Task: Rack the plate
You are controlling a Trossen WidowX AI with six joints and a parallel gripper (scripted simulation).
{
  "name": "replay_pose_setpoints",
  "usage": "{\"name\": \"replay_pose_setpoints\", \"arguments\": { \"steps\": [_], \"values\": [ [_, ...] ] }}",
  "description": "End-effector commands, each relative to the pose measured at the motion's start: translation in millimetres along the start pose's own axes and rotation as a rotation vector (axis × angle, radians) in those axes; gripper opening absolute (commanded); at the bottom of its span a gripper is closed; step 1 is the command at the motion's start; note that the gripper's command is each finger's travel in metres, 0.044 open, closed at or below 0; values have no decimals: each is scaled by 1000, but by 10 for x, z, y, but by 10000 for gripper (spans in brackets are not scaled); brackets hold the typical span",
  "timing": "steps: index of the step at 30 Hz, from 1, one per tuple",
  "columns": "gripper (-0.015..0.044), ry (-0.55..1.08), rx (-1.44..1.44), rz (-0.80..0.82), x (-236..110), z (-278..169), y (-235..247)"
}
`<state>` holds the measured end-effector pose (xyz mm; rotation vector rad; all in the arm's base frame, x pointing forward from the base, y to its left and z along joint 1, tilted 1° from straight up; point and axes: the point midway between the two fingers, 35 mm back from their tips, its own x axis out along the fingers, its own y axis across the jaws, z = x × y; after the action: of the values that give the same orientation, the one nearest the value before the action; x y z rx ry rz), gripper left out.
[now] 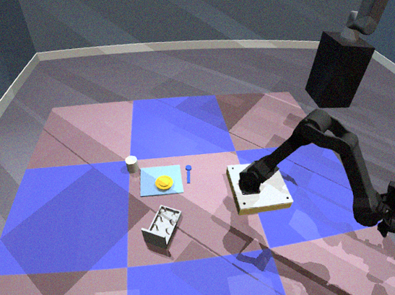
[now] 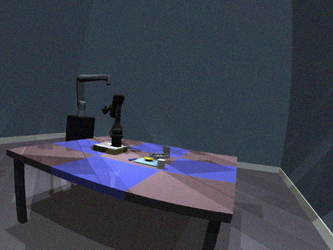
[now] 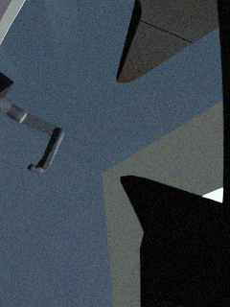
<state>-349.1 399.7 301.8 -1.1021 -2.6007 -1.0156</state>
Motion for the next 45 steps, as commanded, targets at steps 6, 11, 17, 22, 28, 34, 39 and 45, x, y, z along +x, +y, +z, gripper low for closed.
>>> {"name": "replay_pose_setpoints", "arguments": {
  "steps": [6, 11, 17, 22, 28, 34, 39, 45],
  "values": [
    [400, -103, -112, 33, -70, 290, 348],
    [400, -222, -228, 63, -212, 595, 749],
    [400, -368, -336, 105, -503, 915, 1245],
    [400, -459, -414, 137, -776, 1094, 1626],
    [400, -552, -499, 156, -1056, 1261, 1984],
    [400, -696, -594, 143, -1396, 1481, 2332],
    [400, -838, -676, 116, -1779, 1660, 2649],
    [400, -1020, -761, 67, -2331, 1825, 3017]
  ]
}}
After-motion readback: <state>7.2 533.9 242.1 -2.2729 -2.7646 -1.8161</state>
